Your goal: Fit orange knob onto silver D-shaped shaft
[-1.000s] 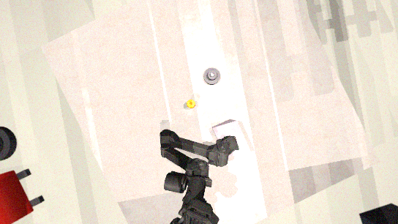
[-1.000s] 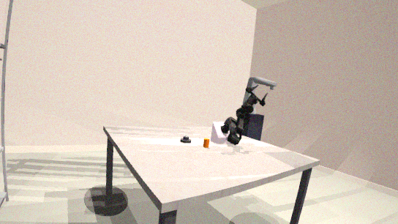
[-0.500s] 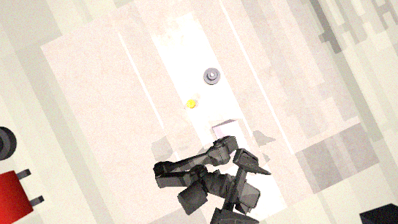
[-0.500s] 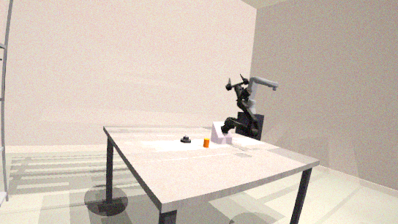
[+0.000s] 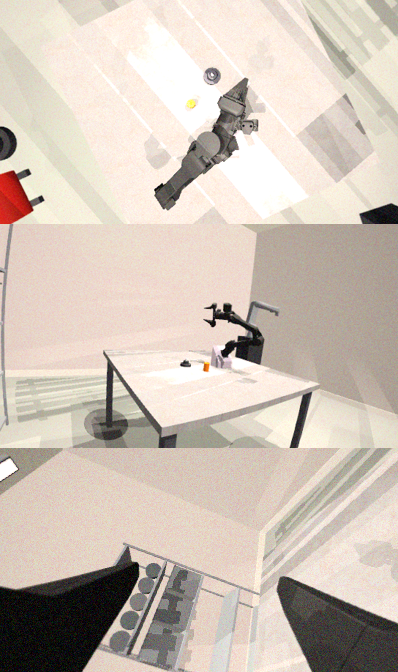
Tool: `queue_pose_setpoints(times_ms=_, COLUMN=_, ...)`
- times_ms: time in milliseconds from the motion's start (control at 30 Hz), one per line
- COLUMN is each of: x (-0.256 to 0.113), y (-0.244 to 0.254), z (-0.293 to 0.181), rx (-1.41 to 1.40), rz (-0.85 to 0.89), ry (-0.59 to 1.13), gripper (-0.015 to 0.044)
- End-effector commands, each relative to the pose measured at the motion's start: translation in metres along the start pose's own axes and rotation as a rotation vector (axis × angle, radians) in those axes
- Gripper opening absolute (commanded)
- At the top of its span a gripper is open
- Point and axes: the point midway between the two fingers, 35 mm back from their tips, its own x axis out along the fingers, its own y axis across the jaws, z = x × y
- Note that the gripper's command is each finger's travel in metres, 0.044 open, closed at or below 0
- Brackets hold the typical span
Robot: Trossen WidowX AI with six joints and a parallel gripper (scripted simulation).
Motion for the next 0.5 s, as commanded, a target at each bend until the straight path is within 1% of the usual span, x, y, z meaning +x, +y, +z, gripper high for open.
queue_pose_setpoints(times_ms=0, x=0.019, y=-0.045, z=-0.053, rx=-0.182, rz=-0.264, ry=0.198, gripper=0.044)
queue_pose_setpoints(times_ms=100, x=0.02, y=-0.08, z=-0.088, rx=-0.3, rz=-0.445, ry=0.348, gripper=0.044)
queue_pose_setpoints(times_ms=200, x=0.011, y=-0.115, z=-0.12, rx=-0.409, rz=-0.624, ry=0.51, gripper=0.044)
queue_pose_setpoints(times_ms=333, x=-0.013, y=-0.157, z=-0.157, rx=-0.535, rz=-0.852, ry=0.728, gripper=0.044)
queue_pose_setpoints(times_ms=467, x=-0.048, y=-0.192, z=-0.187, rx=-0.635, rz=-1.075, ry=0.946, gripper=0.044)
